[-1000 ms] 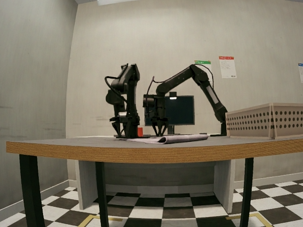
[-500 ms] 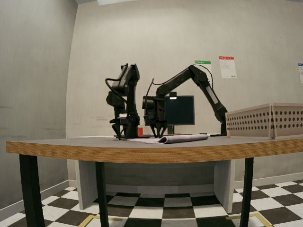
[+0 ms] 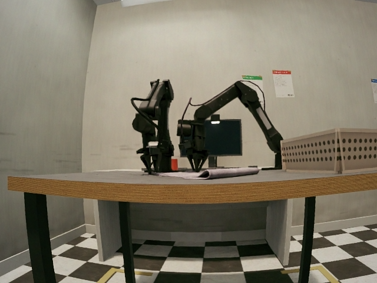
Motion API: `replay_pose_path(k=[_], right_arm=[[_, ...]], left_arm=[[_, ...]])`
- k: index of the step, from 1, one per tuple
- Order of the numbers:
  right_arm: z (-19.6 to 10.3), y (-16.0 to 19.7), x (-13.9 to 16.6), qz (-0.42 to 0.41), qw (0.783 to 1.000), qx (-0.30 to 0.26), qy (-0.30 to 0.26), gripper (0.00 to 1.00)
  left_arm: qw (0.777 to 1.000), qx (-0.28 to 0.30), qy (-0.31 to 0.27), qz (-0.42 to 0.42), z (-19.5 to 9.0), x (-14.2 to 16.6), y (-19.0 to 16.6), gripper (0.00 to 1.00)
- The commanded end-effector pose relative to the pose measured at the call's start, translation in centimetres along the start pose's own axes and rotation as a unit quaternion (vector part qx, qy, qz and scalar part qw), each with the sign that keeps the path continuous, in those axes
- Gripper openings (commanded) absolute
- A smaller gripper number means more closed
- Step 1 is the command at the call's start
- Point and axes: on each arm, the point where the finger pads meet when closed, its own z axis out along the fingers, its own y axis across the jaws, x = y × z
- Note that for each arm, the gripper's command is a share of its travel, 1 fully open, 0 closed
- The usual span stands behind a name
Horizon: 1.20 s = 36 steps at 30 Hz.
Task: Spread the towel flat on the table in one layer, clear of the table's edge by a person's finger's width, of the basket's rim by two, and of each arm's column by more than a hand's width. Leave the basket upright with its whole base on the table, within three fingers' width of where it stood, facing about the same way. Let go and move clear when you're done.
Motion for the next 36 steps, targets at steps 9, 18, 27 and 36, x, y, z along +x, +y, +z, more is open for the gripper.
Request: replay_pose_path(k=[9, 18, 27, 36], right_arm=[[1.1, 0.9, 0.7, -0.001, 1.0, 0.0, 0.005, 0.05], [0.9, 0.3, 1.2, 0.0, 1.0, 0.003, 0.006, 0.0], [-3.4, -0.9, 0.6, -0.004, 0.999, 0.031, -0.013, 0.0], [-2.8, -0.7, 0.7, -0.004, 1.0, 0.023, -0.004, 0.0]], left_arm=[[1.0, -0.003, 0.009, -0.001, 1.2, 0.3, 1.1, 0.02], [1.0, 0.004, 0.011, 0.001, 0.4, 0.5, -0.3, 0.0], [1.0, 0.027, -0.013, -0.003, -4.7, -1.2, -0.9, 0.0], [1.0, 0.018, 0.005, 0.0, -3.5, -0.3, -0.5, 0.0]])
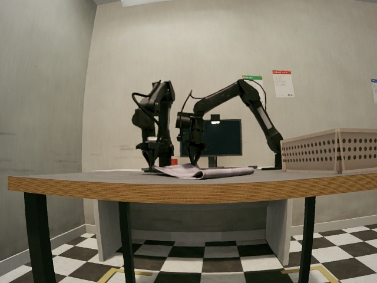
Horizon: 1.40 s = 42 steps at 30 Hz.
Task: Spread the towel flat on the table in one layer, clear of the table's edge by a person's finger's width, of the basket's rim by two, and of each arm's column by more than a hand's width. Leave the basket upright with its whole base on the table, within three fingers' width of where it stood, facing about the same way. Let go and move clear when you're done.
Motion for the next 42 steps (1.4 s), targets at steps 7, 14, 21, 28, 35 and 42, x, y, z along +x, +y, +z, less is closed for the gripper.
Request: replay_pose_path(k=[7, 14, 21, 28, 35, 42], right_arm=[[-0.8, -1.3, -0.8, -0.002, 1.0, 0.019, -0.01, 0.0], [-0.8, -1.3, -0.8, -0.002, 1.0, 0.019, -0.01, 0.0], [-2.2, -0.2, -1.1, 0.002, 1.0, 0.016, -0.015, 0.0], [-3.6, 0.1, -2.3, 0.009, 1.0, 0.018, -0.024, 0.0], [-7.0, 0.5, -5.0, 0.031, 0.998, 0.025, -0.04, 0.0], [-8.5, 0.7, -6.2, 0.039, 0.998, 0.027, -0.048, 0.0]], left_arm=[[1.0, -0.001, 0.017, 0.004, -0.6, 1.1, -0.2, 0.0], [1.0, -0.001, 0.017, 0.004, -0.6, 1.1, -0.2, 0.0], [1.0, -0.001, 0.004, 0.002, -1.1, -0.2, 0.9, 0.0], [1.0, 0.005, -0.01, 0.008, -2.9, -0.8, 1.9, 0.0], [0.999, 0.014, -0.03, 0.02, -6.8, -1.3, 4.8, 0.0], [0.999, 0.015, -0.041, 0.023, -8.5, -1.7, 6.0, 0.0]])
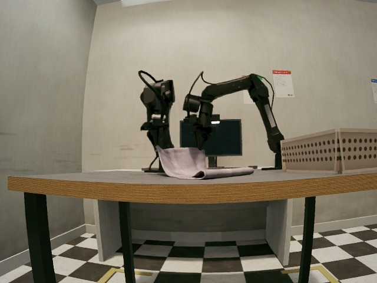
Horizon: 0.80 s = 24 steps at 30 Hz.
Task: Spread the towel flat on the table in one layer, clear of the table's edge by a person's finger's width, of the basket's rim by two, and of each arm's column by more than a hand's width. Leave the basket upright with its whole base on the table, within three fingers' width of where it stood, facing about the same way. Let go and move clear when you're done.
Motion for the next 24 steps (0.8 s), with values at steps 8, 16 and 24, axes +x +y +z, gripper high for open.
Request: replay_pose_path(k=[8, 16, 24], right_arm=[[-6.0, 0.5, -5.4, 0.037, 0.999, 0.013, -0.028, 0.0], [-9.6, 0.8, -8.8, 0.051, 0.997, 0.02, -0.05, 0.0], [-15.2, 1.3, -14.0, 0.068, 0.994, 0.028, -0.084, 0.0]], left_arm=[[0.999, 0.008, -0.043, 0.014, -8.0, -1.5, 5.0, 0.0], [0.998, 0.005, -0.066, 0.01, -12.2, -2.2, 8.2, 0.0], [0.997, -0.005, -0.082, -0.011, -17.3, -3.5, 13.1, 0.0]])
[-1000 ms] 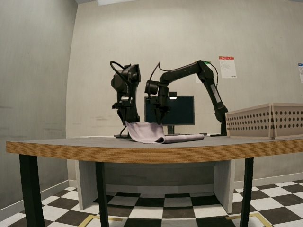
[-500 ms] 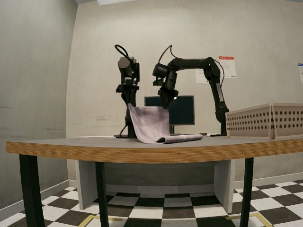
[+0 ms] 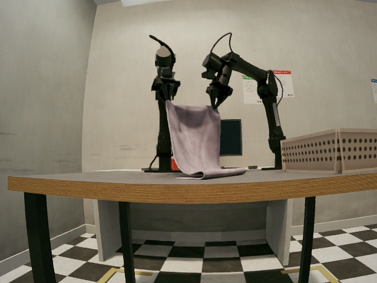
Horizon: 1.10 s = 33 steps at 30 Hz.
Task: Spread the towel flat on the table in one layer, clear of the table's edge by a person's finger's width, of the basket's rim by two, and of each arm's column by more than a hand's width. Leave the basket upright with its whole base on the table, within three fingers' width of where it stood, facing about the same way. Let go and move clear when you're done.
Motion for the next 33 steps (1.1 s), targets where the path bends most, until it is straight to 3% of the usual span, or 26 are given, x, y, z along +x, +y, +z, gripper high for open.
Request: replay_pose_path(k=[1, 2, 3, 7, 8, 10, 11, 13, 14, 16, 17, 19, 20, 22, 23, 24, 25, 27, 28, 30, 31, 33], right_arm=[[-2.3, 0.7, -1.7, 0.019, 1.0, -0.001, 0.007, 0.0], [-2.3, 0.7, -1.7, 0.019, 1.0, -0.001, 0.007, 0.0], [-3.9, 0.9, -3.8, 0.024, 1.0, 0.002, -0.012, 0.0], [-3.9, 0.9, -3.8, 0.025, 1.0, 0.002, -0.013, 0.0], [-5.4, 1.2, -5.8, 0.028, 0.998, 0.006, -0.052, 0.0], [-5.4, 1.3, -5.8, 0.028, 0.998, 0.004, -0.052, 0.0], [-6.9, 1.4, -7.8, 0.031, 0.995, 0.01, -0.093, 0.0], [-6.9, 1.5, -7.8, 0.031, 0.995, 0.01, -0.094, 0.0], [-8.4, 1.7, -9.7, 0.033, 0.99, 0.014, -0.136, 0.0], [-8.5, 1.6, -10.2, 0.033, 0.988, 0.016, -0.149, 0.0], [-10.0, 1.8, -12.2, 0.035, 0.98, 0.019, -0.193, 0.0], [-10.0, 1.8, -12.2, 0.035, 0.979, 0.019, -0.198, 0.0], [-11.4, 2.1, -14.0, 0.037, 0.97, 0.021, -0.239, 0.0], [-11.4, 2.1, -14.0, 0.037, 0.97, 0.021, -0.239, 0.0], [-13.2, 2.0, -13.6, 0.038, 0.964, 0.025, -0.262, 0.0], [-13.2, 1.6, -13.5, 0.042, 0.964, 0.028, -0.262, 0.0], [-14.6, 2.4, -15.2, 0.038, 0.952, 0.025, -0.302, 0.0], [-13.1, 2.4, -14.8, 0.039, 0.957, 0.023, -0.287, 0.0], [-14.2, 2.6, -16.3, 0.041, 0.944, 0.025, -0.327, 0.0], [-14.2, 2.6, -16.3, 0.041, 0.942, 0.025, -0.333, 0.0], [-15.3, 2.8, -17.7, 0.042, 0.927, 0.027, -0.371, 0.0], [-15.3, 2.8, -17.7, 0.042, 0.927, 0.027, -0.371, 0.0]], left_arm=[[1.0, 0.001, 0.006, 0.006, -2.7, -0.4, 1.8, 0.0], [1.0, 0.001, 0.006, 0.006, -2.7, -0.4, 1.8, 0.0], [1.0, -0.005, -0.015, -0.005, -4.7, -1.2, 3.4, 0.0], [1.0, -0.004, -0.015, -0.003, -4.7, -1.2, 3.3, 0.0], [0.998, -0.012, -0.051, -0.016, -6.7, -2.1, 5.1, 0.0], [0.998, -0.012, -0.051, -0.016, -6.7, -2.1, 5.1, 0.0], [0.994, -0.022, -0.108, -0.028, -10.2, -2.7, 6.6, 0.0], [0.993, -0.023, -0.108, -0.028, -10.2, -2.7, 6.6, 0.0], [0.986, -0.034, -0.159, -0.039, -12.4, -4.1, 8.2, 0.0], [0.985, -0.035, -0.162, -0.04, -12.4, -4.1, 8.2, 0.0], [0.977, -0.047, -0.2, -0.051, -14.3, -4.8, 9.7, 0.0], [0.976, -0.048, -0.204, -0.052, -14.3, -4.9, 9.6, 0.0], [0.967, -0.06, -0.241, -0.062, -16.1, -5.6, 11.0, 0.0], [0.967, -0.06, -0.241, -0.062, -16.1, -5.6, 11.0, 0.0], [0.97, -0.059, -0.226, -0.065, -14.7, -5.1, 11.1, 0.0], [0.97, -0.059, -0.226, -0.066, -14.7, -5.1, 11.1, 0.0], [0.959, -0.071, -0.263, -0.076, -16.4, -5.8, 12.4, 0.0], [0.957, -0.073, -0.269, -0.083, -16.4, -5.8, 12.4, 0.0], [0.944, -0.084, -0.305, -0.092, -17.9, -6.5, 13.6, 0.0], [0.942, -0.091, -0.309, -0.095, -17.9, -6.4, 13.8, 0.0], [0.929, -0.106, -0.339, -0.105, -19.3, -7.0, 14.9, 0.0], [0.929, -0.106, -0.339, -0.105, -19.3, -7.0, 14.9, 0.0]])
